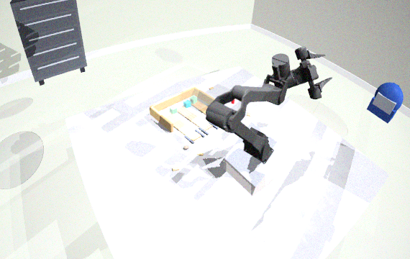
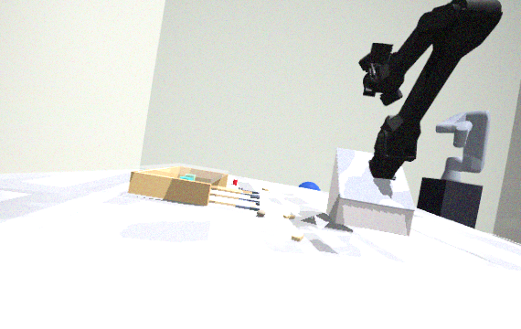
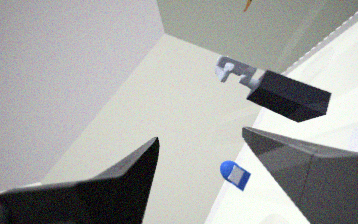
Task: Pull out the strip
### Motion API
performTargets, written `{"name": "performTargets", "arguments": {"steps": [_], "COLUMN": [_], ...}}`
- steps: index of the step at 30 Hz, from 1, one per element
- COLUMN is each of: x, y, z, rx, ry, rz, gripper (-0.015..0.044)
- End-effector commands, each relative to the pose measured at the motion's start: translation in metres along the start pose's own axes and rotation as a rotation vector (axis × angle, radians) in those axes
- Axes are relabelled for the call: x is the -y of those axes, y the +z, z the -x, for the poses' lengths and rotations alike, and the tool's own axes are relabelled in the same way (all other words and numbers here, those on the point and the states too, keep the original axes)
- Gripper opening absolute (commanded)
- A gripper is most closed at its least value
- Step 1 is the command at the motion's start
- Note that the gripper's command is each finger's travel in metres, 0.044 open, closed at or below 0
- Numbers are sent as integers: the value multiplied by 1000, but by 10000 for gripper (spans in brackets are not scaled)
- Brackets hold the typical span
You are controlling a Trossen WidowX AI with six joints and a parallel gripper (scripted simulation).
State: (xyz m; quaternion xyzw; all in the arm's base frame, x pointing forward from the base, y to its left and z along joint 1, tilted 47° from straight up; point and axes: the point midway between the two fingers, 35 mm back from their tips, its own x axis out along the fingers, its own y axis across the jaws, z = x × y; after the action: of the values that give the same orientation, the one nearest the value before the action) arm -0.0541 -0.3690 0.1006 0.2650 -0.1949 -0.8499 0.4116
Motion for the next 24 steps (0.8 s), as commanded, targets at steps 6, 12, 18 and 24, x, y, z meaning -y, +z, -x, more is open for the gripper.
{"name": "performTargets", "arguments": {"steps": [6,12,18,24], "x": [-65,-83,-76,-46], "y": [-120,-184,-226,-242], "z": [73,153,247,341], "rx": [-492,-800,-1102,-1402], "ry": [441,751,1070,1395], "rz": [268,429,570,681], "gripper": [400,400,400,400]}}
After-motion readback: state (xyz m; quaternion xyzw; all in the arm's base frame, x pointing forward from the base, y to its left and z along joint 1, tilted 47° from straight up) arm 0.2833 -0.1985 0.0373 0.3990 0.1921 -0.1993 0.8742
